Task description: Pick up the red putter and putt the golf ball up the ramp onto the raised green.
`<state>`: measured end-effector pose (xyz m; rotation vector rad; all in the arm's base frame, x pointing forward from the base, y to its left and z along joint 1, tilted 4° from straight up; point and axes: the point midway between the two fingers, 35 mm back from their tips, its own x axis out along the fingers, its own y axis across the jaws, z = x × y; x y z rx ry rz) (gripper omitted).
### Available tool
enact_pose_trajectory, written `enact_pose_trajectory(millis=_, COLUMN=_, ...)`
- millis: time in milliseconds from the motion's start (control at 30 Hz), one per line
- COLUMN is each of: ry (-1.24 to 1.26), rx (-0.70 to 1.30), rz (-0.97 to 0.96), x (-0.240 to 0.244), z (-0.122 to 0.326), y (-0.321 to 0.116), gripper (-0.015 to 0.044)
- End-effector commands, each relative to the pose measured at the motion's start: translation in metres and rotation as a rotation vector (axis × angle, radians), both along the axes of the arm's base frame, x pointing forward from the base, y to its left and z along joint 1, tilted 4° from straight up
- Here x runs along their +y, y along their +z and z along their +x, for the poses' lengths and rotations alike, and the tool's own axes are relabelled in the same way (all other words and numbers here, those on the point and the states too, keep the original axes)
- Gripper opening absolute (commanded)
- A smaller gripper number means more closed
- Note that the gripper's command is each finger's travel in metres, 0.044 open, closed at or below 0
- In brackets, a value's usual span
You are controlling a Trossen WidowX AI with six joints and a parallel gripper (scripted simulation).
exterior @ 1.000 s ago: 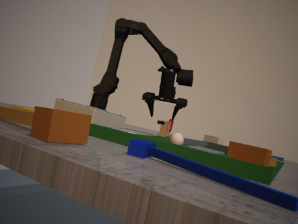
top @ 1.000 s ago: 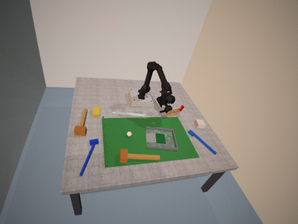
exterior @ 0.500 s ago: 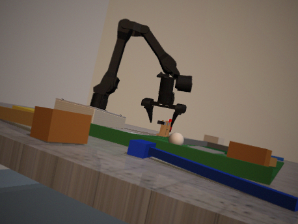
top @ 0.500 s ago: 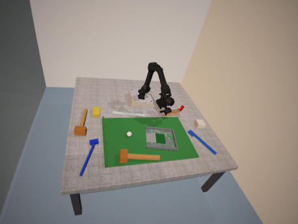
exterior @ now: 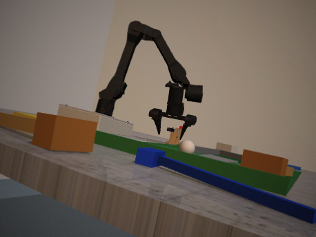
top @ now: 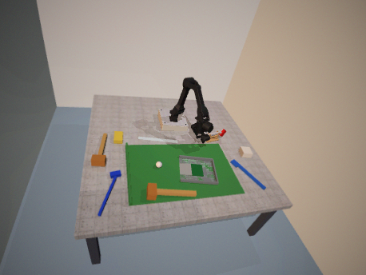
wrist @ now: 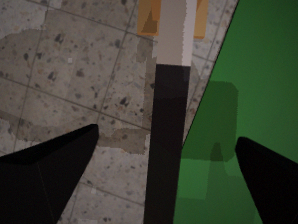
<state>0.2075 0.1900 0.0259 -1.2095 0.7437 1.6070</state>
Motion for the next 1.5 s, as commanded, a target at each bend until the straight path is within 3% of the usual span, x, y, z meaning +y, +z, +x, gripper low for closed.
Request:
enact_pose_trajectory(millis=0, ry=-0.004, rx=0.005, rz=-0.007, x=-0.001, z=-0.002, y=-0.005, gripper=0.0440)
enact_pose_trajectory(millis=67, ry=-0.004, rx=0.005, rz=-0.007, x=-0.001, z=-0.002, y=-0.005, gripper=0.0440)
enact_pose_trajectory(millis=567, ry=0.000, rx=0.001, rz=-0.001, x=0.000, z=0.000, y=-0.002, gripper=0.0046)
enact_pose_trajectory(millis=900, ry=0.000, rx=0.001, rz=-0.001, x=0.000, z=0.000, y=0.004, gripper=0.0000)
enact_pose_trajectory(millis=1467, ry=0.000, rx=0.004, rz=-0.002, x=-0.009, z=-0.004, y=0.098, gripper=0.0000)
